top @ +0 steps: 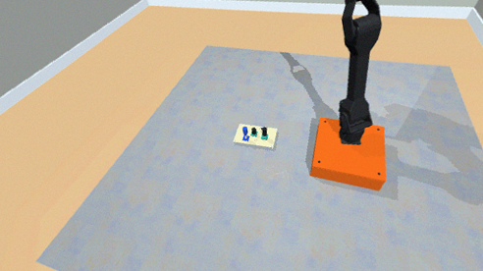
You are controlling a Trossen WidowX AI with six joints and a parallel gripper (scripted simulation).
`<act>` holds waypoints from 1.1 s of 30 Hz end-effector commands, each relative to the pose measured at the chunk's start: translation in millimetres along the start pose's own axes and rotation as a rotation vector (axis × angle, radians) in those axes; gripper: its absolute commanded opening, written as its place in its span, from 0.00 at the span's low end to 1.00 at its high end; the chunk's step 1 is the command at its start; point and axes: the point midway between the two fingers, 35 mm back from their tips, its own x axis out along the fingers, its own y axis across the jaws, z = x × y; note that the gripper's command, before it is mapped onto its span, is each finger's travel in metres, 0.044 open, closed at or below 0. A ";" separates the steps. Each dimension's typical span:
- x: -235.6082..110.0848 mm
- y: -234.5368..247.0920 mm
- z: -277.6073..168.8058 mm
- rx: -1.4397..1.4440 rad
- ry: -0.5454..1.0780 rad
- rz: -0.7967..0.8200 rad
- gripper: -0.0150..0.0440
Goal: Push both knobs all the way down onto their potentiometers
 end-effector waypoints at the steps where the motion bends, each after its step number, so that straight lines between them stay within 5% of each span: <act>1: 11.6 -13.0 -1.7 0.011 -0.019 -0.009 0.25; 33: 95.1 -158.2 -79.5 0.080 -0.029 -0.348 0.25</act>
